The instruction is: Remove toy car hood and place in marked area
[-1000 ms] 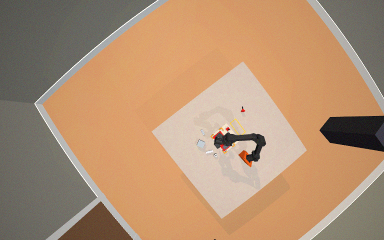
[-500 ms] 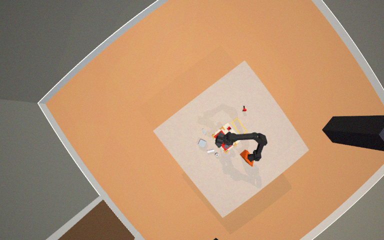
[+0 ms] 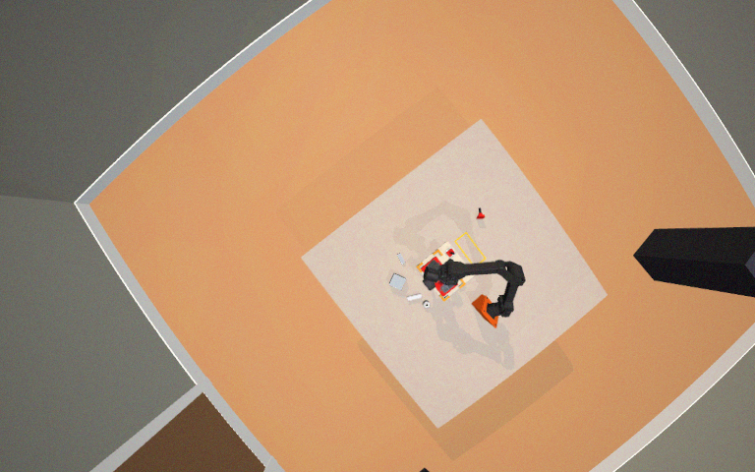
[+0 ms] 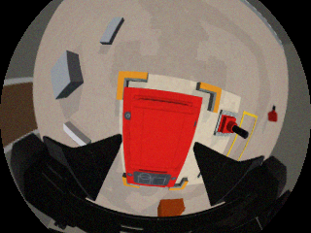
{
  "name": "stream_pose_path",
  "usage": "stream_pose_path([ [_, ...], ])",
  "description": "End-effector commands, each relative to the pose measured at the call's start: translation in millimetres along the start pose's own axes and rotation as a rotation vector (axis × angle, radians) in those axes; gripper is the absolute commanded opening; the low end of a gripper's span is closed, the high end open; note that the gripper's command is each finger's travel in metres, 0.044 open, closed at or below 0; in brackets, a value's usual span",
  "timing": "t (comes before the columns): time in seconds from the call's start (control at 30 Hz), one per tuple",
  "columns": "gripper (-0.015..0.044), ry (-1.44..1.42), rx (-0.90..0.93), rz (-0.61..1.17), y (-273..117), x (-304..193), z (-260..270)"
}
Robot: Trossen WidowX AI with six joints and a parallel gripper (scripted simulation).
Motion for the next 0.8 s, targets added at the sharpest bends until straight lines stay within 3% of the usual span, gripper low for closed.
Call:
stream_pose_path([
  [0.0, 0.0440, -0.006, -0.006, 0.001, 3, -1, -1],
  [0.77, 0.0440, -0.006, -0.007, 0.001, 15, -1, -1],
])
Point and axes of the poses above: the point midway between the two fingers, 35 mm back from their tips, its own y axis out along the fingers, its own z axis across the jaws, x = y × z, the point moved 2 cm from there along -y, back along the fingers, and after that the axes turned 1 degree about -y, right-handed, at the moved point
